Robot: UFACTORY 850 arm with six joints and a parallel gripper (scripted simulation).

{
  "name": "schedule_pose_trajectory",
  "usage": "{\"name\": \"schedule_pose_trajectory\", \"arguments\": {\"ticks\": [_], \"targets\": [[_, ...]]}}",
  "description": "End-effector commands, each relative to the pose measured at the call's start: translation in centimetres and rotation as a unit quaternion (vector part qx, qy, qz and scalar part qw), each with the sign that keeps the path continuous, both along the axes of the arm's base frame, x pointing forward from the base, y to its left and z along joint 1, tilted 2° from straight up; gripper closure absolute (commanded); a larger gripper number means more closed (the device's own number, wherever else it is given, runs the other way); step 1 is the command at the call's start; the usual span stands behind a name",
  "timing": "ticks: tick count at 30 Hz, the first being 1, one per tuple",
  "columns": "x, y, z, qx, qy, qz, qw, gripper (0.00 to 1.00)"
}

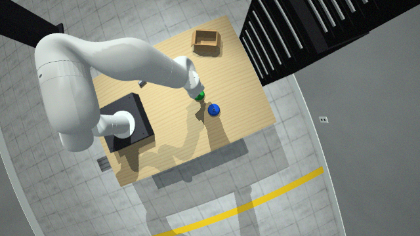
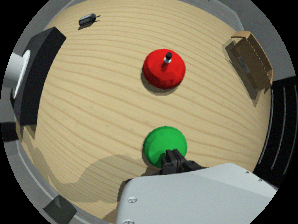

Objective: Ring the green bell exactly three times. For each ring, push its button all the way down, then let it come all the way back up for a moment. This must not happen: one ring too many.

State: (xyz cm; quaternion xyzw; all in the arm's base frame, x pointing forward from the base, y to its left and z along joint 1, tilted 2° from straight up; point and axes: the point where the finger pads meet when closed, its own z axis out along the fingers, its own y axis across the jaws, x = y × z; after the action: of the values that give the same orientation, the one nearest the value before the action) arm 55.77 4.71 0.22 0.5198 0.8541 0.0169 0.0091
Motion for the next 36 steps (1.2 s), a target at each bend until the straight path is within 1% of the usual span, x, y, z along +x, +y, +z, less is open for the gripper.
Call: {"name": "schedule_pose_trajectory", "arguments": {"ticks": [1,36], "targets": [[0.06,0.0,0.14,0.0,0.0,0.0,1.0,1.0],[0.01,-0.01,0.74,0.0,0.0,0.0,1.0,1.0]]}}
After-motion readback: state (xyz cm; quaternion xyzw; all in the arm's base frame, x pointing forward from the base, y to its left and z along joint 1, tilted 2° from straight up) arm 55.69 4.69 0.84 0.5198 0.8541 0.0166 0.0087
